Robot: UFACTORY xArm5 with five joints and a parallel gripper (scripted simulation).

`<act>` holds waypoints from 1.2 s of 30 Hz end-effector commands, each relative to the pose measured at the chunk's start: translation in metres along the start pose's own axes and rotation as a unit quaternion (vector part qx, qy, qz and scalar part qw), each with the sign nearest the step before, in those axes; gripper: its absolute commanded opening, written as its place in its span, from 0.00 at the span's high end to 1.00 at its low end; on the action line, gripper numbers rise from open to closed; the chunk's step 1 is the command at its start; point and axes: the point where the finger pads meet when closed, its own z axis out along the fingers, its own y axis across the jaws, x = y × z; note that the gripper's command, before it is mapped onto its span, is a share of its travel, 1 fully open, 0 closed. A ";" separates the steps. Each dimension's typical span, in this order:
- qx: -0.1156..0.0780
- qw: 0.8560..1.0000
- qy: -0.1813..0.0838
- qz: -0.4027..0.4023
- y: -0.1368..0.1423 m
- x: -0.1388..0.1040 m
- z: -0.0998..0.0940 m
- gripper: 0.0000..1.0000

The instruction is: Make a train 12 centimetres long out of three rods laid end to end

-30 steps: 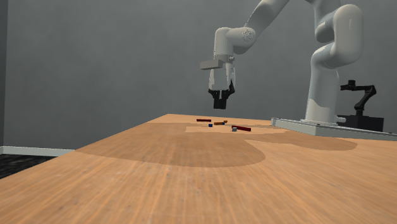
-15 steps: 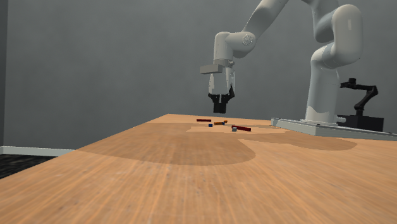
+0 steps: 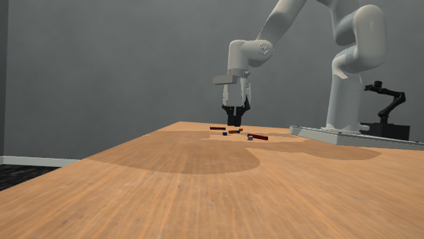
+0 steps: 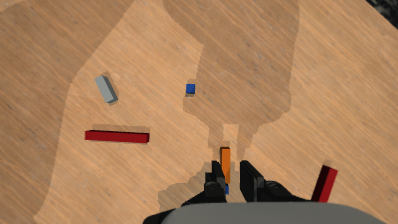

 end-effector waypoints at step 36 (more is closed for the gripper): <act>-0.001 1.000 0.002 0.000 0.001 0.002 0.010 0.76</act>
